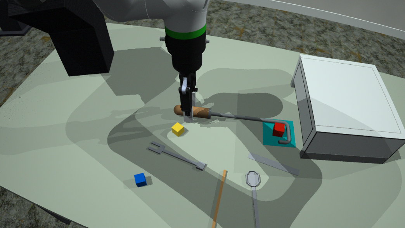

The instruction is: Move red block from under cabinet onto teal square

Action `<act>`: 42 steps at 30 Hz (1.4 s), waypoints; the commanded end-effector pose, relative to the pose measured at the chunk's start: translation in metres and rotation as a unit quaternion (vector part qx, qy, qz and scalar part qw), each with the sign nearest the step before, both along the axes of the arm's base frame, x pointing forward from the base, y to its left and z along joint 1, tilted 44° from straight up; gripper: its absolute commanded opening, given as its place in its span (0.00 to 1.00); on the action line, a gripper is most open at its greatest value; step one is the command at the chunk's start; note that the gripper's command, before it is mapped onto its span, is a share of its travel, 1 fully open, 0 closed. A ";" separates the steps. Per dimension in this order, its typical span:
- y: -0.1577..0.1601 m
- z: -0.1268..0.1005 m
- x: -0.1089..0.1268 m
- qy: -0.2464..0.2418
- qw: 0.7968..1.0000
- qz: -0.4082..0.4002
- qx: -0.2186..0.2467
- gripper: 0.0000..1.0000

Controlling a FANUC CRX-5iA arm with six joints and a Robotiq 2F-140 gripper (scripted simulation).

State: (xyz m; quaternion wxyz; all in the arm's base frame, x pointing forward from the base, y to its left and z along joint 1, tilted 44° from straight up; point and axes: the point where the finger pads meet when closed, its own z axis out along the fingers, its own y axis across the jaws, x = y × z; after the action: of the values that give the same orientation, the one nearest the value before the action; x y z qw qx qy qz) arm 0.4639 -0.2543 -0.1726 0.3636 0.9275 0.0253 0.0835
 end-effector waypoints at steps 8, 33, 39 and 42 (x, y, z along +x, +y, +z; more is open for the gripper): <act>0.000 0.000 0.000 0.000 1.000 0.000 0.000 0.35; 0.006 0.006 -0.001 0.000 1.000 0.000 0.000 0.35; 0.013 0.014 -0.003 0.000 1.000 0.000 0.000 0.35; 0.021 0.022 -0.005 0.000 1.000 0.000 0.000 0.35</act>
State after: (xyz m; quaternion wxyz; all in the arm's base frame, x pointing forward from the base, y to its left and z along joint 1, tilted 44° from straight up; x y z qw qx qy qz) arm 0.4603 -0.2405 -0.1579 0.3635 0.9274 0.0255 0.0842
